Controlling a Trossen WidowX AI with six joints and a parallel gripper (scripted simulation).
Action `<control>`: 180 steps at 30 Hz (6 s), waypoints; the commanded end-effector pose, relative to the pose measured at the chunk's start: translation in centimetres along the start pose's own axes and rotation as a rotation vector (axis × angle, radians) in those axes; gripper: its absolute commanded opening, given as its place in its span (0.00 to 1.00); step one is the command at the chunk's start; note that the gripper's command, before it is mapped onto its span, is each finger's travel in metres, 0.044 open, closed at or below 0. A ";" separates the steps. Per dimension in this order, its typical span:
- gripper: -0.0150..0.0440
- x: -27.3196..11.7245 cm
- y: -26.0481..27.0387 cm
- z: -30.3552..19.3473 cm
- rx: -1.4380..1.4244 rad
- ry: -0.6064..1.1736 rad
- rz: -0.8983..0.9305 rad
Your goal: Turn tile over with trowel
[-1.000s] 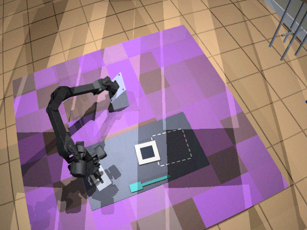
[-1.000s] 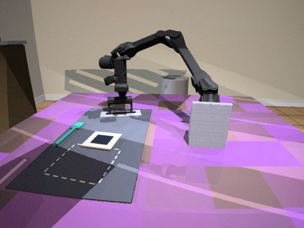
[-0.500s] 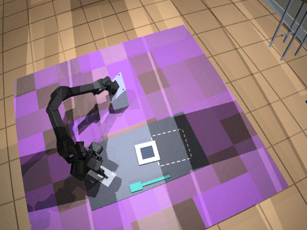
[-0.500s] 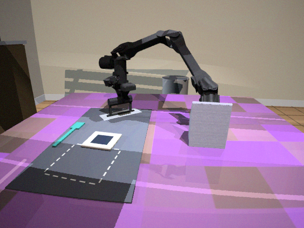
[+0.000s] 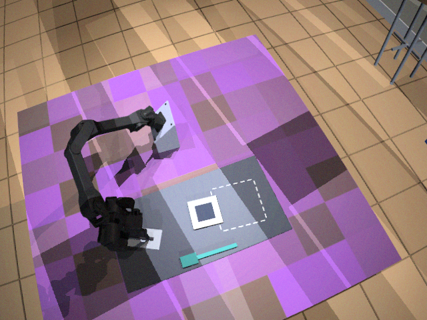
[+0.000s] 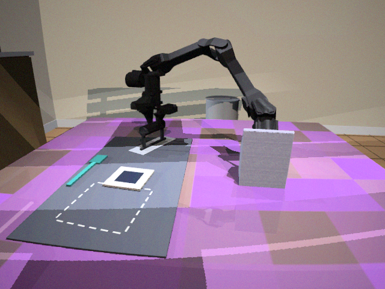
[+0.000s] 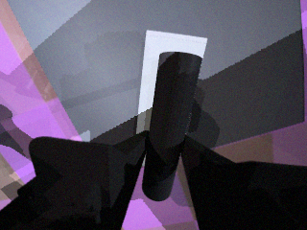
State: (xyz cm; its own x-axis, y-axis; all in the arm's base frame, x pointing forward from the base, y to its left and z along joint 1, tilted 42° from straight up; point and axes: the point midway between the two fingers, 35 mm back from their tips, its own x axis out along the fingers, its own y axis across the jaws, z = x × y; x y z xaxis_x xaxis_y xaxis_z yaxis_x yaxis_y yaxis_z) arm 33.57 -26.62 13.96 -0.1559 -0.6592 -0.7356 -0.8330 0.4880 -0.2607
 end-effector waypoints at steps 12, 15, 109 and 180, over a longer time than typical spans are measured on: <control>0.61 0.1 0.1 0.0 -0.190 -0.001 0.004; 0.71 0.1 0.1 0.0 -0.190 -0.001 0.004; 0.47 0.1 0.1 0.8 -0.124 -0.001 0.004; 0.76 -5.4 0.3 1.0 -0.805 -0.014 -0.013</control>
State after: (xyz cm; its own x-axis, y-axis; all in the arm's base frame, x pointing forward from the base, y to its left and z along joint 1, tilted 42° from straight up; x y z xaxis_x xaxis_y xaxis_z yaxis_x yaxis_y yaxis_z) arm 34.72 -22.48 17.16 -0.1454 -0.6560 -0.7407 -0.9563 -0.0988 0.2753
